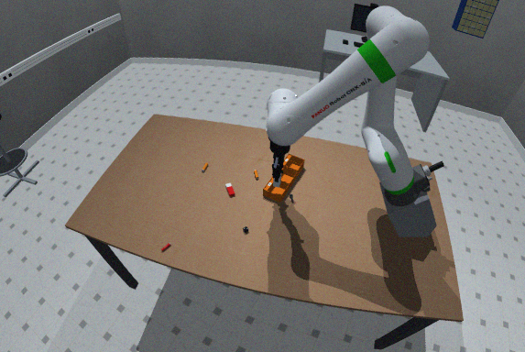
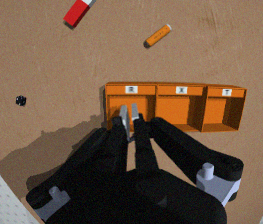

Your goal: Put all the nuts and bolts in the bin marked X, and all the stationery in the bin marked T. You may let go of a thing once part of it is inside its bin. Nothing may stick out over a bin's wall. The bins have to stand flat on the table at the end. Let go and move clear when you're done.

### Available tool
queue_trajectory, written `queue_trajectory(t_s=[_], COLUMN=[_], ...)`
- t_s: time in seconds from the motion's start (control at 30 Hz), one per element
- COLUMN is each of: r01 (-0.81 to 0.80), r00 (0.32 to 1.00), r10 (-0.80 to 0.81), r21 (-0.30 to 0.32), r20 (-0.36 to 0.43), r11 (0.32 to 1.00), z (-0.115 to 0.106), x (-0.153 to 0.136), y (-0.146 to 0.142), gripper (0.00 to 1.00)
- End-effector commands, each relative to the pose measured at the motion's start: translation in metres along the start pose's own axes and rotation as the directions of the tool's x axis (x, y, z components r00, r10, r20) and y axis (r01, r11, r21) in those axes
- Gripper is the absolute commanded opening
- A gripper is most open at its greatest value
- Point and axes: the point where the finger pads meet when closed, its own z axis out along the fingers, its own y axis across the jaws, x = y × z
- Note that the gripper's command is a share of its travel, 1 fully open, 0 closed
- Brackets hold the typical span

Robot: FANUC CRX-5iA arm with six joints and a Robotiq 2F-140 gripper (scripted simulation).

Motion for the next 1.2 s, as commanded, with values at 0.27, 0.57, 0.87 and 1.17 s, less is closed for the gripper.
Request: queue_trajectory(t_s=[0.27, 0.57, 0.87, 1.17], r01=[0.0, 0.0, 0.0, 0.0], r00=[1.0, 1.0, 1.0, 1.0], r10=[0.0, 0.0, 0.0, 0.0], r21=[0.0, 0.0, 0.0, 0.0], r20=[0.0, 0.0, 0.0, 0.0], r11=[1.0, 1.0, 1.0, 1.0], z=[0.024, 0.033, 0.033, 0.033], x=[0.0, 0.0, 0.0, 0.0], y=[0.0, 0.0, 0.0, 0.0], gripper=[0.15, 0.15, 0.15, 0.15])
